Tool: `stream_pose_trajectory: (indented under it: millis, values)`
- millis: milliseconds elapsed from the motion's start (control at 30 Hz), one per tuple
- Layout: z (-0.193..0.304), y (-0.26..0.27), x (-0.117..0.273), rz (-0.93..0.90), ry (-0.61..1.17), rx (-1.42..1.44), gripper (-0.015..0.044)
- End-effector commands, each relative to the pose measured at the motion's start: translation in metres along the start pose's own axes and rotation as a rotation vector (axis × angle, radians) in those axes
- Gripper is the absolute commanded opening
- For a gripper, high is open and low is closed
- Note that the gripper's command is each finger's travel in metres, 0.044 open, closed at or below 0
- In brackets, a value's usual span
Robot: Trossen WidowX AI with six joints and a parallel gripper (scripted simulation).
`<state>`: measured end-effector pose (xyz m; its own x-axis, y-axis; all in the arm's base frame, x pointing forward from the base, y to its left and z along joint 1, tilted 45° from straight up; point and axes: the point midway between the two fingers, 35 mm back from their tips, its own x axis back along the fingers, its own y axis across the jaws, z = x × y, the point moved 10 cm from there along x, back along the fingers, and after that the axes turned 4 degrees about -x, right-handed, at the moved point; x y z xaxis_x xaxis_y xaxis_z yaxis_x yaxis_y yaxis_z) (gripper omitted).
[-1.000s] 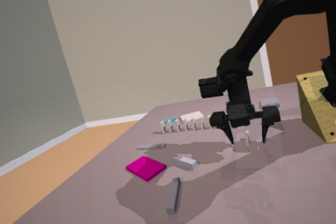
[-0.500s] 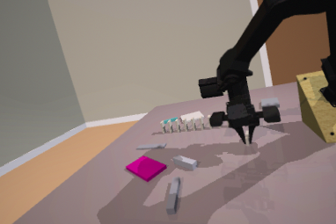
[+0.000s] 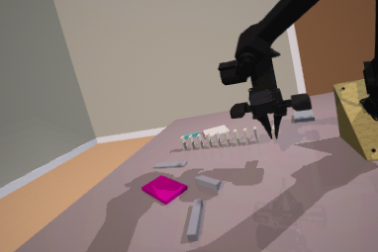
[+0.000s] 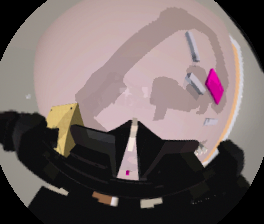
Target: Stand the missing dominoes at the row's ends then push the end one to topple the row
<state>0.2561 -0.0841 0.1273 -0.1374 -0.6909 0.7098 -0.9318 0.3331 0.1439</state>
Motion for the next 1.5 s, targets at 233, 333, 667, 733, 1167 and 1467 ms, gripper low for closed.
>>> stream_pose_trajectory:
  millis: [233,333,667,733,1167,1467]
  values:
    - [-0.006,0.005,0.087,-0.001,0.008,0.005,0.002]
    - [-0.009,0.008,0.087,0.0,0.008,-0.052,0.002]
    - [-0.053,0.053,0.089,0.014,0.007,-0.909,0.002]
    - [-0.061,0.064,0.088,0.016,0.005,-1.083,0.002]
    - [-0.075,0.087,0.087,0.019,-0.001,-1.472,0.002]
    - [-0.075,0.087,0.086,0.022,0.002,-1.471,0.002]
